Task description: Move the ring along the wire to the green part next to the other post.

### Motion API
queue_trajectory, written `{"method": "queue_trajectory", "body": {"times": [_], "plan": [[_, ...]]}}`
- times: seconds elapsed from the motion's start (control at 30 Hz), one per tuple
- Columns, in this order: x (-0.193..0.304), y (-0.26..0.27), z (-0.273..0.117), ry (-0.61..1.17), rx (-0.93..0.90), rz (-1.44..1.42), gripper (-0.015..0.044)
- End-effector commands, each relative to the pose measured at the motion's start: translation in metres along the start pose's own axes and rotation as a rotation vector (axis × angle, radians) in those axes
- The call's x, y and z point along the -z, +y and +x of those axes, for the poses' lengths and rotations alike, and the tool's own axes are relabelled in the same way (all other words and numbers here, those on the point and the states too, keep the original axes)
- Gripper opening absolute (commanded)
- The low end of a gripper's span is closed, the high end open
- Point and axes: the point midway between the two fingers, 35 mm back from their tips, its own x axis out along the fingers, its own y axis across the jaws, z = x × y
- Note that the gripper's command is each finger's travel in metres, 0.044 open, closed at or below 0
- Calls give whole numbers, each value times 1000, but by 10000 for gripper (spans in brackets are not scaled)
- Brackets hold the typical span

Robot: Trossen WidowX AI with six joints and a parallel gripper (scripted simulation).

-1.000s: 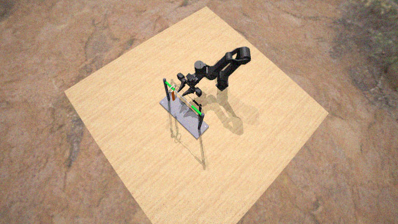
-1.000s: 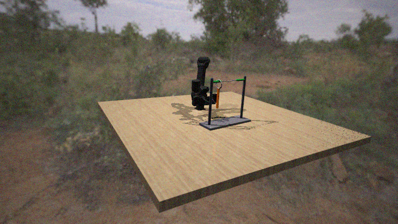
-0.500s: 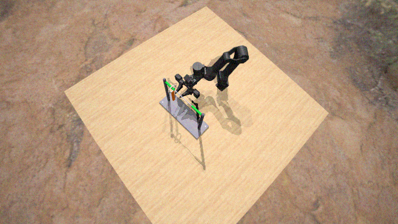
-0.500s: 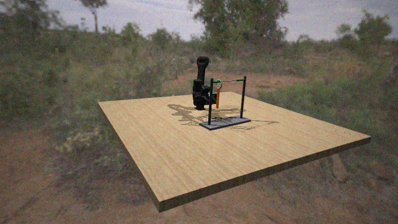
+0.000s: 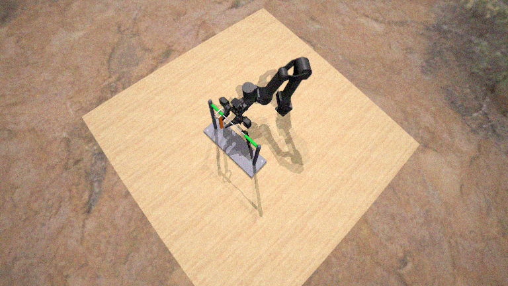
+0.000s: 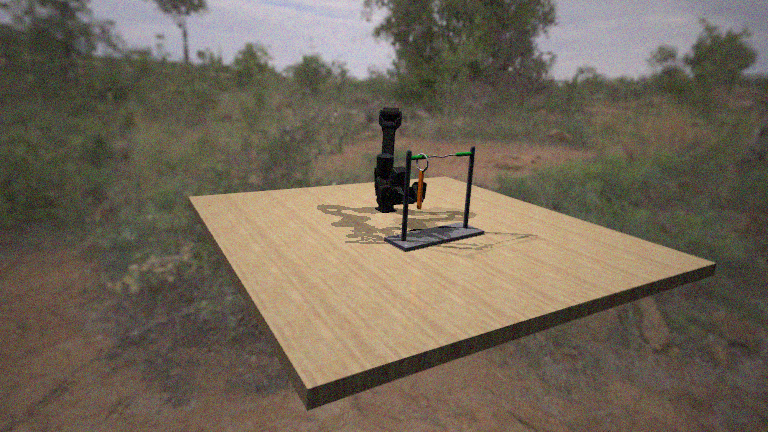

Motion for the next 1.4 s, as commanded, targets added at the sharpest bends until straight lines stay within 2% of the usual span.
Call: {"method": "queue_trajectory", "body": {"times": [0.0, 0.7, 1.37], "plan": [[-2, -2, 6, -4, 5, 1, 160], [0, 0, 40, -7, 5, 1, 160], [1, 1, 41, -8, 5, 1, 160]]}}
